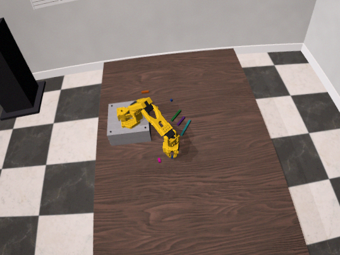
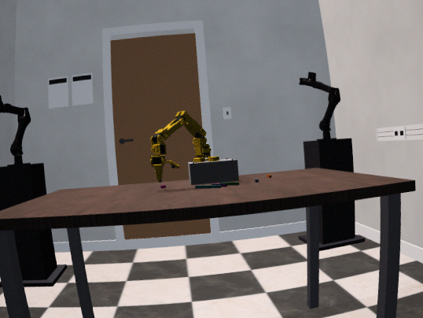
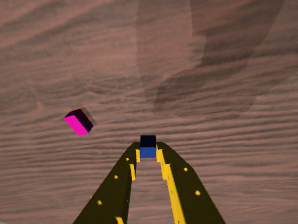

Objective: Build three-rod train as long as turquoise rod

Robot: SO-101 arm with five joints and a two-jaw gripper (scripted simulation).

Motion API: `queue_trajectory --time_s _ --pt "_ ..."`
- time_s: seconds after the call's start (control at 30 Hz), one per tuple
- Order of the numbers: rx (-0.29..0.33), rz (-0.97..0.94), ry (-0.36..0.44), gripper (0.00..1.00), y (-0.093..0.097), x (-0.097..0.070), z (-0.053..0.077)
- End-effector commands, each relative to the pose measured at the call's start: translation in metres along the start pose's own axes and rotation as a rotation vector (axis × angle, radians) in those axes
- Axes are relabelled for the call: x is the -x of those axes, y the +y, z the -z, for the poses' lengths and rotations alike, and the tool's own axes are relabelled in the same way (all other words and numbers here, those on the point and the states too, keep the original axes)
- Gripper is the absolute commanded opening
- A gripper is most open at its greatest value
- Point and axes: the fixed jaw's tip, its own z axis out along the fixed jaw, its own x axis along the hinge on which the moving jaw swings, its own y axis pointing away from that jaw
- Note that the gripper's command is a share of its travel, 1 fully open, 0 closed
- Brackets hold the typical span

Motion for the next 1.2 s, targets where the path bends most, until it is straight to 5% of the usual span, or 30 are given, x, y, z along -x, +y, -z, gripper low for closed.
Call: queue_trajectory --time_s 0.0,1.17 --pt "0.019 0.000 -0.018 0.00 0.0046 0.0004 -0.0040" --pt "0.036 -0.003 -0.035 0.00 0.0108 -0.0004 -0.0126"
